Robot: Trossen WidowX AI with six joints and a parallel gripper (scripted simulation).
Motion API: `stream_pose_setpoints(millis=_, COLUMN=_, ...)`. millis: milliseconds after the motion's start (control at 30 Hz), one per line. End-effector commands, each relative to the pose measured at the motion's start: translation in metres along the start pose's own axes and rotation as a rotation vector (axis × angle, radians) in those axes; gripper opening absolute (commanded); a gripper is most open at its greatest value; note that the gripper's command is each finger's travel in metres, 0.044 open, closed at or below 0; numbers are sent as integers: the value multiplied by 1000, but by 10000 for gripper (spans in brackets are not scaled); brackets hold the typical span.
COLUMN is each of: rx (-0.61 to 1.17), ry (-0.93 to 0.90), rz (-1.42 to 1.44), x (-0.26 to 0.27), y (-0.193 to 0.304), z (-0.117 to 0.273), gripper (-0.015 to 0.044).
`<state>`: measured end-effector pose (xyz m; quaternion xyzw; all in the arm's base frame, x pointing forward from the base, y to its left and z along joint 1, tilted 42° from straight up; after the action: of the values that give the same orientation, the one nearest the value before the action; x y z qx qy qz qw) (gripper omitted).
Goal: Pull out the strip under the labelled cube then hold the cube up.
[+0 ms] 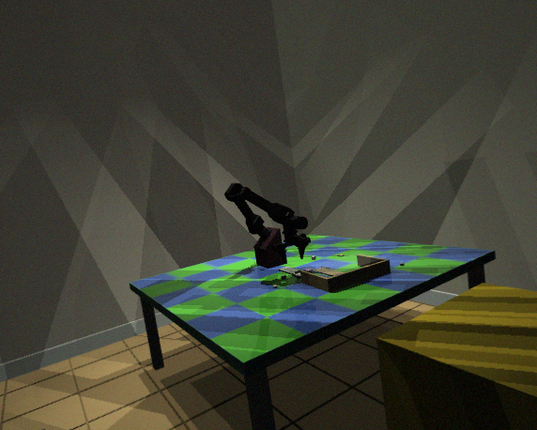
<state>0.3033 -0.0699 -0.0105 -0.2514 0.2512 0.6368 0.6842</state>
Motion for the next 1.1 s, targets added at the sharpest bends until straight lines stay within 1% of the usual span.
stream_pose_setpoints(millis=0, rx=4, ry=3, rz=10, x=0, y=-15, z=1, gripper=440)
stream_pose_setpoints(millis=733, rx=-1, ry=3, rz=5, x=0, y=-106, z=8, gripper=440)
stream_pose_setpoints(millis=967, rx=-1, ry=3, rz=5, x=0, y=-107, z=-1, gripper=256)
stream_pose_setpoints(millis=1067, rx=-1, ry=3, rz=5, x=0, y=-107, z=-6, gripper=250)
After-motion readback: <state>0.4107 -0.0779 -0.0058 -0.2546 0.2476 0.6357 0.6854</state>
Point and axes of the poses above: the point midway between the two fingers, 35 mm back from their tips, its own z axis back along the fingers, its own x axis across the jaws, y = z × x, the point moved 2 cm from there along z, back along the fingers, and after that the axes turned 4 degrees about -z, right-handed, at the moved point
